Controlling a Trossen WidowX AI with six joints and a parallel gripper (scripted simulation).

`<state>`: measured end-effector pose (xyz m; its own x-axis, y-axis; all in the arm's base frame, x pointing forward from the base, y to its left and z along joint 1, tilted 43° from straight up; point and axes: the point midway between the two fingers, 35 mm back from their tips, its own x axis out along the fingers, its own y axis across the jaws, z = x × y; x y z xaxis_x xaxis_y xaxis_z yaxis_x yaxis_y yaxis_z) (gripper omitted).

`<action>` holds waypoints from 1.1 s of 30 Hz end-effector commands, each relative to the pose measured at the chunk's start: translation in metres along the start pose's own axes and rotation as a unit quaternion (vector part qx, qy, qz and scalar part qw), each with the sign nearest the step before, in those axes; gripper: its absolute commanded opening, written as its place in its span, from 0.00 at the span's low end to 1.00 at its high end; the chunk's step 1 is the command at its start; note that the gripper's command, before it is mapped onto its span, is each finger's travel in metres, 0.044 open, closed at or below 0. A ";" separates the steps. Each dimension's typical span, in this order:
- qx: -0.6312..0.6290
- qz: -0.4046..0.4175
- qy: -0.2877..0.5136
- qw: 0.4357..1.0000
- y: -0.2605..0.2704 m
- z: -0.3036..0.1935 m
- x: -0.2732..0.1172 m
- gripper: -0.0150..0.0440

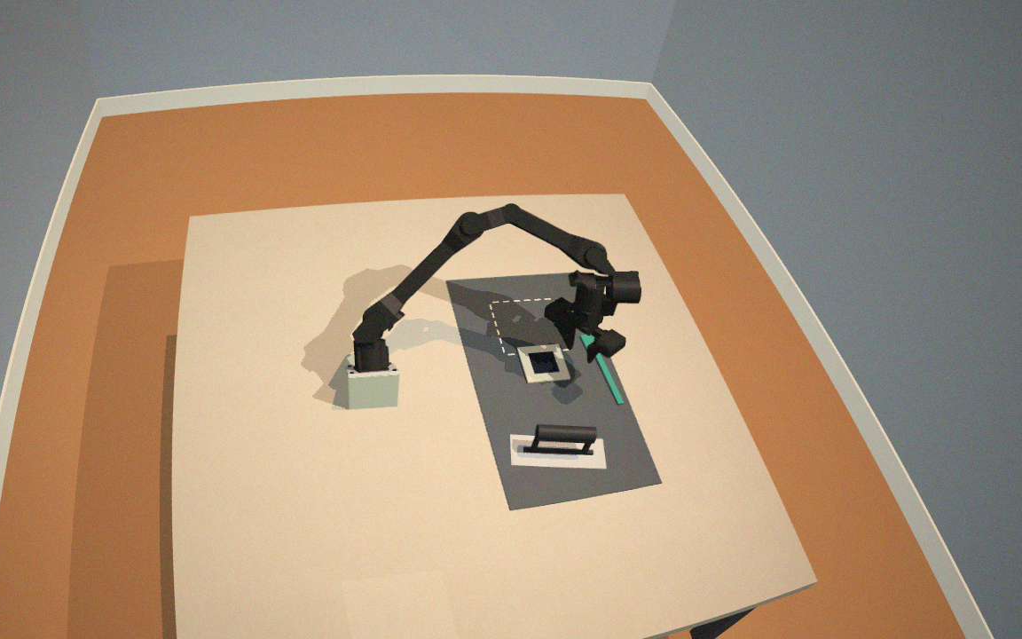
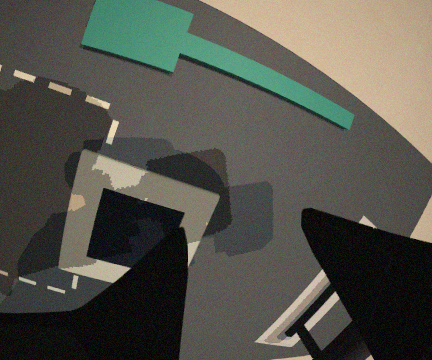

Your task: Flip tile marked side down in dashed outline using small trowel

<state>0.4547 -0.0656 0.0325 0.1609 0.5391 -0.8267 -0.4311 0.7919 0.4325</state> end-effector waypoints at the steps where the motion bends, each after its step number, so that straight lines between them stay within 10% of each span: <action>1: 0.082 0.010 0.013 0.996 -0.037 -0.035 -0.002 0.71; 18: 0.350 0.072 0.025 0.934 -0.124 -0.176 -0.013 0.71; 33: 0.359 0.075 0.025 0.930 -0.125 -0.181 -0.001 0.71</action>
<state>0.3482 -0.2224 -0.0787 0.1025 0.6547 -0.7489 0.2557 0.7102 0.6559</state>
